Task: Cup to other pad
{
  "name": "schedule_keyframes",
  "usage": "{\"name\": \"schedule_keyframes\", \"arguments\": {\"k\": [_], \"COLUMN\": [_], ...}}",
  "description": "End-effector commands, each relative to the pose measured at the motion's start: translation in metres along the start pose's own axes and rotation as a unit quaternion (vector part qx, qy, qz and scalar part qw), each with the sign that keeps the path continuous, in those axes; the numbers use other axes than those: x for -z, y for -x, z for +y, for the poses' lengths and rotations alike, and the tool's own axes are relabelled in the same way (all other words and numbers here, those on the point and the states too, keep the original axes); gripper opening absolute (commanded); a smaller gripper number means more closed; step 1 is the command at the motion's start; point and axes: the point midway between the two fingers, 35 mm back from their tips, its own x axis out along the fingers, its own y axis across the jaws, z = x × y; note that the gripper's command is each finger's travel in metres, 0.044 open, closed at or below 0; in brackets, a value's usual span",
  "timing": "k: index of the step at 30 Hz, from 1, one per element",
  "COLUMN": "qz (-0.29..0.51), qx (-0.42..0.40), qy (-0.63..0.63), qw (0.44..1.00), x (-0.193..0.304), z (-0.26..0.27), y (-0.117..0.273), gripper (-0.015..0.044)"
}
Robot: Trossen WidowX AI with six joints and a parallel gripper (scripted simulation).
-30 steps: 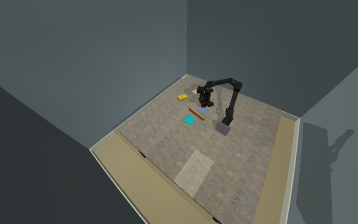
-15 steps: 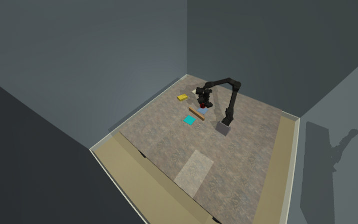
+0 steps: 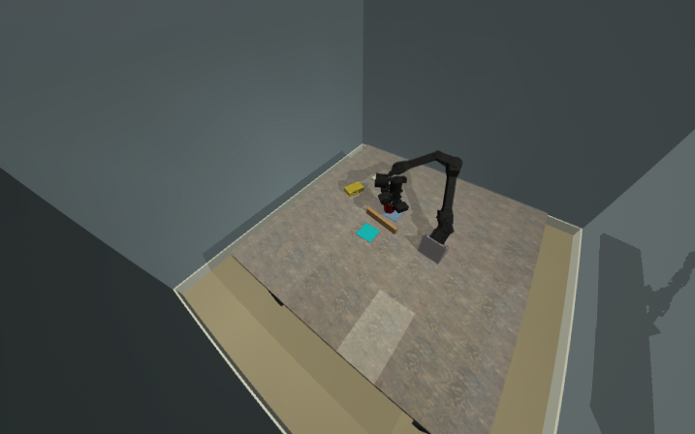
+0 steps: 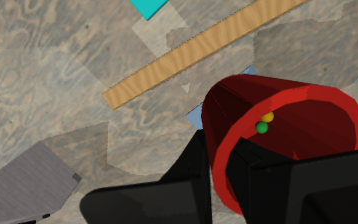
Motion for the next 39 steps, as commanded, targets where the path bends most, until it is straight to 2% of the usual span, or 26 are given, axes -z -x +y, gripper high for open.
{"name": "schedule_keyframes", "arguments": {"k": [1, 39], "qz": [-0.005, -0.007], "qx": [0.0, 0.0], "qy": [-0.003, -0.004], "qw": [1.0, 1.0], "x": [-0.009, -0.09], "z": [0.002, 0.031], "y": [0.002, 0.005], "gripper": [0.0, 0.0]}}
